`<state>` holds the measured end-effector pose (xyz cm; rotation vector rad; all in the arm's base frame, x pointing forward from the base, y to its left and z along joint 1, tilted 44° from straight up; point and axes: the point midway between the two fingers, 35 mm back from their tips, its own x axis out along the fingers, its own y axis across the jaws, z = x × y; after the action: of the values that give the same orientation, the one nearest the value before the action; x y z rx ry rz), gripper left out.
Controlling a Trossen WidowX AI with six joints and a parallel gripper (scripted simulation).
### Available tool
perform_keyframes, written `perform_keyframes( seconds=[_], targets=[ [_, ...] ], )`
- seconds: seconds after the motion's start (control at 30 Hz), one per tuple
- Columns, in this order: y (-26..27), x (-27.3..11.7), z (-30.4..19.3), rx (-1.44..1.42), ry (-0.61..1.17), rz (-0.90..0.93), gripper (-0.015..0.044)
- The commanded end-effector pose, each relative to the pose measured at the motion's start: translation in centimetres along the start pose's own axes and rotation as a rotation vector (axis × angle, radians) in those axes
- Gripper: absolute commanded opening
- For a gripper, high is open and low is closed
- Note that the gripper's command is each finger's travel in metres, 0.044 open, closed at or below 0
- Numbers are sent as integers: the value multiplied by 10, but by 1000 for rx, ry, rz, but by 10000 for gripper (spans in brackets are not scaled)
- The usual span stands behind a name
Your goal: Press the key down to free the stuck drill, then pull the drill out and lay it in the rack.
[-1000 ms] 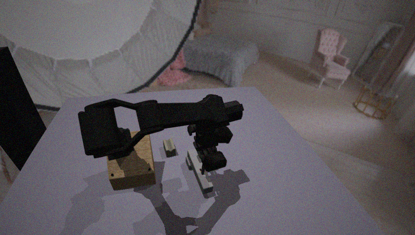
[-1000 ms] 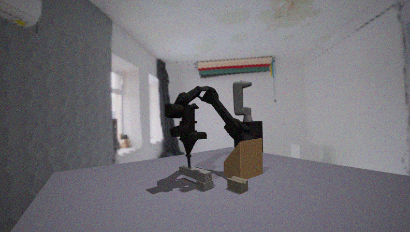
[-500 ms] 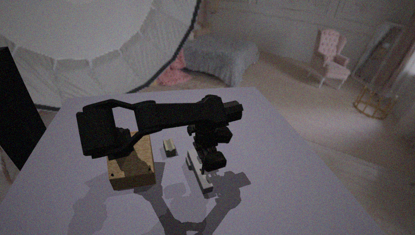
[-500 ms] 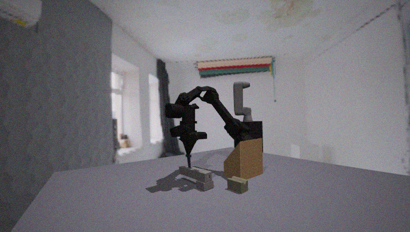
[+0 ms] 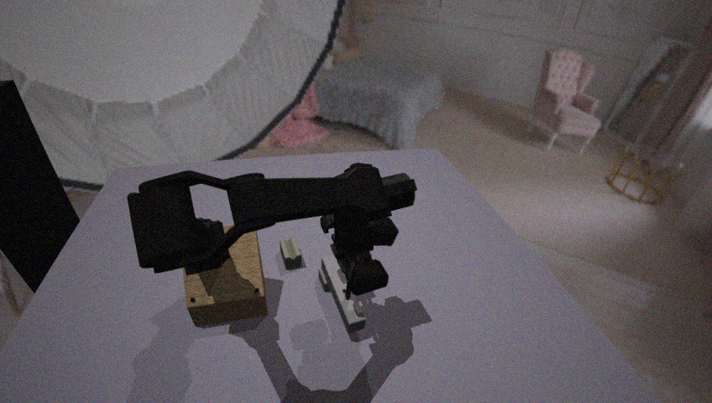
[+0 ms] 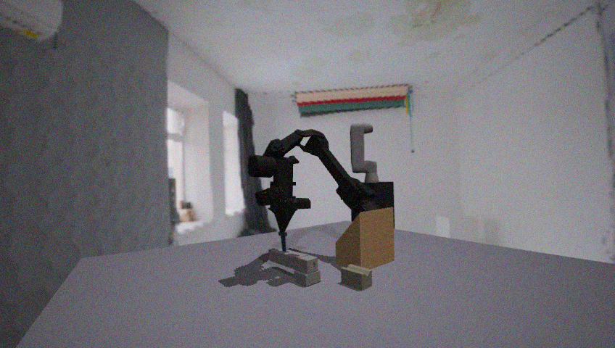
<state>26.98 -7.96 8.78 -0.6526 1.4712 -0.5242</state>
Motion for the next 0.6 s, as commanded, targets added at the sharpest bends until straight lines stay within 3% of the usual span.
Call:
perform_keyframes(
  seconds=[0.0,0.57],
  targets=[
    [-4,21,-8,18,56,-11,0],
    [-5,28,-8,18,56,-12,0]
  ],
)
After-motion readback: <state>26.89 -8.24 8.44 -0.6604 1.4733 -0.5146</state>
